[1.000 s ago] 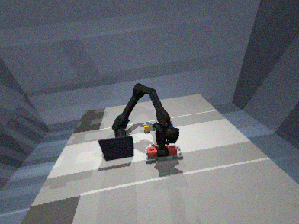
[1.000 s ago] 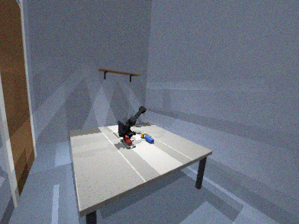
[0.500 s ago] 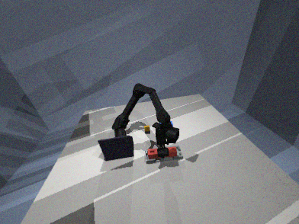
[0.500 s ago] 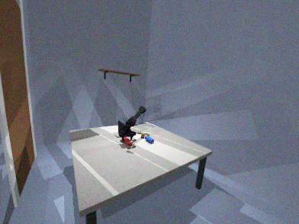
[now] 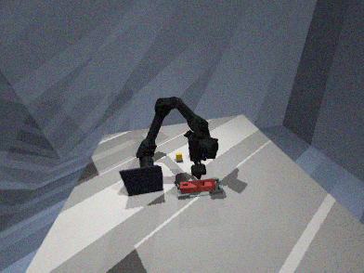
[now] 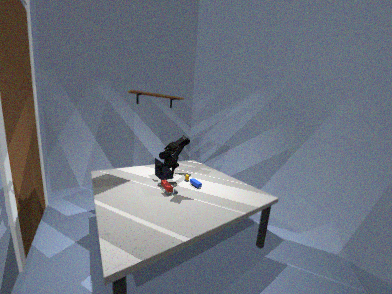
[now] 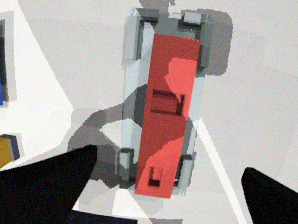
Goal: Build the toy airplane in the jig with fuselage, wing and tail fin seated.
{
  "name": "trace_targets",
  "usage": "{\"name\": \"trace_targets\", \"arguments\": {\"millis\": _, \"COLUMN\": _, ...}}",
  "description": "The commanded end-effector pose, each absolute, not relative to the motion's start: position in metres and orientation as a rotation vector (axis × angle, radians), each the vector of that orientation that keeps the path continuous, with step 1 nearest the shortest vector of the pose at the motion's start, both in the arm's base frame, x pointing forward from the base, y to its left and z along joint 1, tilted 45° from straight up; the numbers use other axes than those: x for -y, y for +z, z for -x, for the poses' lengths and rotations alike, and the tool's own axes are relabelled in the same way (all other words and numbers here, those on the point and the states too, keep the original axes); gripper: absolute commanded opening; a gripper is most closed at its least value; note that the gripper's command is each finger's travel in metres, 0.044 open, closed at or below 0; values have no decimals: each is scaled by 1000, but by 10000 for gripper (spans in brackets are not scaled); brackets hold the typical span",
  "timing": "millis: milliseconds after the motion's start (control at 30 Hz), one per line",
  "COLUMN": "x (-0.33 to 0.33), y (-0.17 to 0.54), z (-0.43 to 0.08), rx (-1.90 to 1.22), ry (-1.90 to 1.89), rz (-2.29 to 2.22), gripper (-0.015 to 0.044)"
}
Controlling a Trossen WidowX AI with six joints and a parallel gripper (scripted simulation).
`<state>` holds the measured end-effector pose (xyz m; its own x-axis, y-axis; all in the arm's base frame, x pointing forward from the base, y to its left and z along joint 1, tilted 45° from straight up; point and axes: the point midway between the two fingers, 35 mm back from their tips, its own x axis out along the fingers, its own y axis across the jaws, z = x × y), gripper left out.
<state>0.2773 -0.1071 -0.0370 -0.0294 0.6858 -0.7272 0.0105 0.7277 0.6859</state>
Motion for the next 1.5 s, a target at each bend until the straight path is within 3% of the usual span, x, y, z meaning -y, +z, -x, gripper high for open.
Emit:
{"name": "trace_targets", "arguments": {"millis": 0, "x": 113, "y": -29, "z": -276, "rx": -1537, "ry": 611, "rz": -594, "gripper": 440}}
{"name": "trace_targets", "arguments": {"millis": 367, "x": 107, "y": -24, "z": -286, "rx": -1504, "ry": 668, "rz": -524, "gripper": 440}}
{"name": "trace_targets", "arguments": {"millis": 633, "x": 16, "y": 59, "z": -330, "rx": -1503, "ry": 640, "rz": -511, "gripper": 440}}
{"name": "trace_targets", "arguments": {"millis": 933, "x": -87, "y": 145, "z": -323, "rx": -1497, "ry": 686, "rz": -538, "gripper": 440}}
{"name": "trace_targets", "arguments": {"millis": 1467, "x": -122, "y": 112, "z": -320, "rx": -1496, "ry": 689, "rz": -540, "gripper": 440}}
